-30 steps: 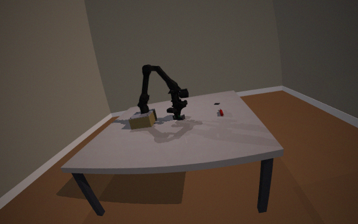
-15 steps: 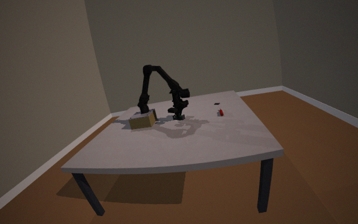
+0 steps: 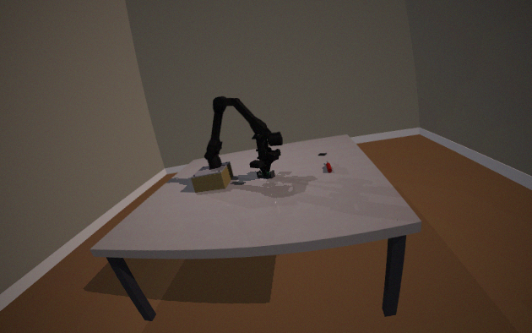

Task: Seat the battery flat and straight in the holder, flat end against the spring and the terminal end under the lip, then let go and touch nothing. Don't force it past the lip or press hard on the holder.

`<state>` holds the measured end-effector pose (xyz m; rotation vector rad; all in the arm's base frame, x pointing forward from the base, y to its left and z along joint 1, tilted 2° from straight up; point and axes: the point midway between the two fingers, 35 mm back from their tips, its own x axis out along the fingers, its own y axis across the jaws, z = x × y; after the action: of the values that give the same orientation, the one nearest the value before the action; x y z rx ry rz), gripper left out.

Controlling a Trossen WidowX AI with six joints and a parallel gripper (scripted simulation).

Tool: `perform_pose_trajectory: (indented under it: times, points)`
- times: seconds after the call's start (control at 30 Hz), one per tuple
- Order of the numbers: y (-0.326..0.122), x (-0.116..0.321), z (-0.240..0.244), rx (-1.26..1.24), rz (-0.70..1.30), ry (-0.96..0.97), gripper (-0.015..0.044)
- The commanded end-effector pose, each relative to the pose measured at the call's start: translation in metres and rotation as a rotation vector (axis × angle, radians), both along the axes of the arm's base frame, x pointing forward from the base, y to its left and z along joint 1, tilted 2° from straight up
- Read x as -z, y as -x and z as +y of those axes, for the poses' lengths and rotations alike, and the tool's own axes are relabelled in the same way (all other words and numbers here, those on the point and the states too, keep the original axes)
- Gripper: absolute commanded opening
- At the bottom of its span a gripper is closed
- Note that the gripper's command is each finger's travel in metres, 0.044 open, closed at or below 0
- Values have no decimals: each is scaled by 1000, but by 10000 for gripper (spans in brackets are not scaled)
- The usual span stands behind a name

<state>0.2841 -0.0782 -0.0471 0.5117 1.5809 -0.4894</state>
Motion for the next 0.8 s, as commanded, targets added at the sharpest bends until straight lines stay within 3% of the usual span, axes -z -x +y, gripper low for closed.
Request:
perform_pose_trajectory:
  times: [0.0,0.27,0.4,0.77]
  points:
    - [-1,2,0,-2,1,-1,78]
    - [-1,2,0,-2,1,-1,78]
    - [-1,2,0,-2,1,-1,179]
    - [-1,-14,0,0,-1,0,179]
